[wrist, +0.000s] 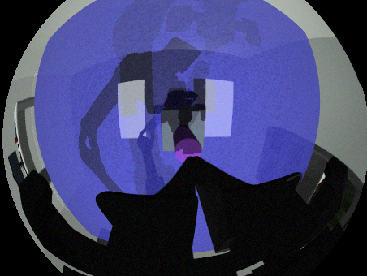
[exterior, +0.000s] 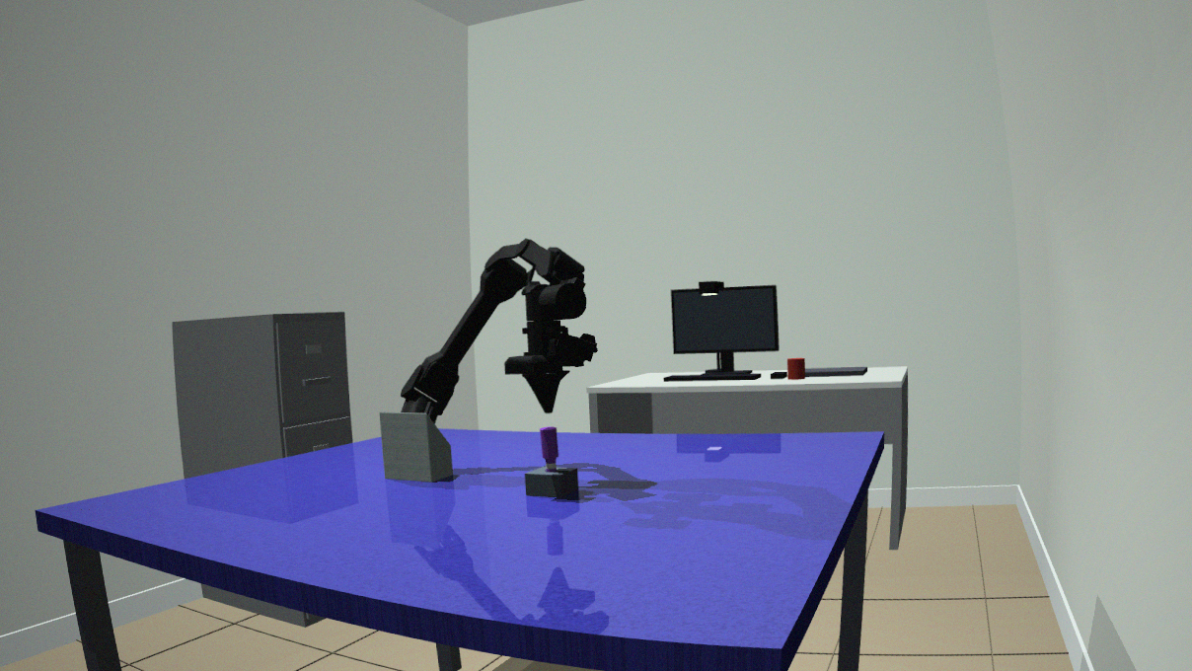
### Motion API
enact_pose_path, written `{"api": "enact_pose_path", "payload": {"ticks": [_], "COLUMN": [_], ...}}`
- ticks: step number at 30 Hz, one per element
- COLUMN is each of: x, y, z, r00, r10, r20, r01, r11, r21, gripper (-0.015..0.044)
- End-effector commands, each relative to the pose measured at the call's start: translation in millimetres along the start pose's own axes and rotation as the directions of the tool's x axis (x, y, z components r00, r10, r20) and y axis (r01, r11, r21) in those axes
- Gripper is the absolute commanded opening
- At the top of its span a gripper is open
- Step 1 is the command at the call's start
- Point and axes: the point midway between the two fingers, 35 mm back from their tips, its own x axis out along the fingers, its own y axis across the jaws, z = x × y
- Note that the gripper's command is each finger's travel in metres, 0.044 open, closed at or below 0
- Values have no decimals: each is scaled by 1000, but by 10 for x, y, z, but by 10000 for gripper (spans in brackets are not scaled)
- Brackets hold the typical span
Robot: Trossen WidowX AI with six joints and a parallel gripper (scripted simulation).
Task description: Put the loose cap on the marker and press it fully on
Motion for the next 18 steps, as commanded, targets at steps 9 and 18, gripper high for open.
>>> {"api": "enact_pose_path", "payload": {"ticks": [9,18], "x": [199,329], "y": [42,47], "z": [-28,-29], "r00": [1000,1000], "r10": [4,5], "r20": [-9,-9], "r01": [-4,-5], "r11": [1000,1000], "r21": [7,7], "gripper": [0,0]}}
